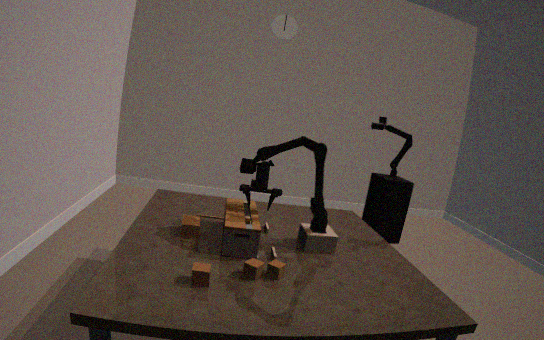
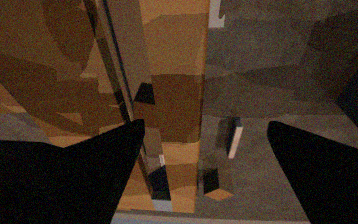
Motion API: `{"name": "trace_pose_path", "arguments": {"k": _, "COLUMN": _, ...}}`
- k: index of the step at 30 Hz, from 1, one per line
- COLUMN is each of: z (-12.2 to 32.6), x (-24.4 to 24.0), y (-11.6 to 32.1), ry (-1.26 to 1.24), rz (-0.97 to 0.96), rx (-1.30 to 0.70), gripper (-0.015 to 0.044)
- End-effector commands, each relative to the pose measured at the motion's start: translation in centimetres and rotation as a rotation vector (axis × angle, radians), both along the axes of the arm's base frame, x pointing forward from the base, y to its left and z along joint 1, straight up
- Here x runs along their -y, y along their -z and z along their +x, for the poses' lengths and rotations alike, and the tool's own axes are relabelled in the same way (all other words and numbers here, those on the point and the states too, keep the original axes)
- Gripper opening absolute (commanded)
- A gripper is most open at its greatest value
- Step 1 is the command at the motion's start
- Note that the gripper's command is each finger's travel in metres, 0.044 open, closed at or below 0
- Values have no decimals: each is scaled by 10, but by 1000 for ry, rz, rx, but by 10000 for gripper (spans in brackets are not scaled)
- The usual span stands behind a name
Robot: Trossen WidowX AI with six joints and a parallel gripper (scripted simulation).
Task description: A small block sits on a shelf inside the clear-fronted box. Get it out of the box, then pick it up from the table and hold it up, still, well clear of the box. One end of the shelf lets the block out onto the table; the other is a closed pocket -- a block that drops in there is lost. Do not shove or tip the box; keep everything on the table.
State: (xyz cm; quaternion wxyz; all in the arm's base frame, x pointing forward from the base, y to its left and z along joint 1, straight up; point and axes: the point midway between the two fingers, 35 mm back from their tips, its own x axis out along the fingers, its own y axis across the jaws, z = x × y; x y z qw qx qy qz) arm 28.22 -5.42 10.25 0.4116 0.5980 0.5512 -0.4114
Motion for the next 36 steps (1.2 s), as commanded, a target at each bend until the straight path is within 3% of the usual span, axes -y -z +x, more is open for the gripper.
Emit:
{"name": "trace_pose_path", "arguments": {"k": 1, "z": 0, "x": 0, "y": 9, "ry": 5, "rz": 6, "rx": -9, "gripper": 400}}
{"name": "trace_pose_path", "arguments": {"k": 36, "z": 4, "x": 5, "y": 55, "ry": 10, "rz": 2, "rx": -4, "gripper": 400}}
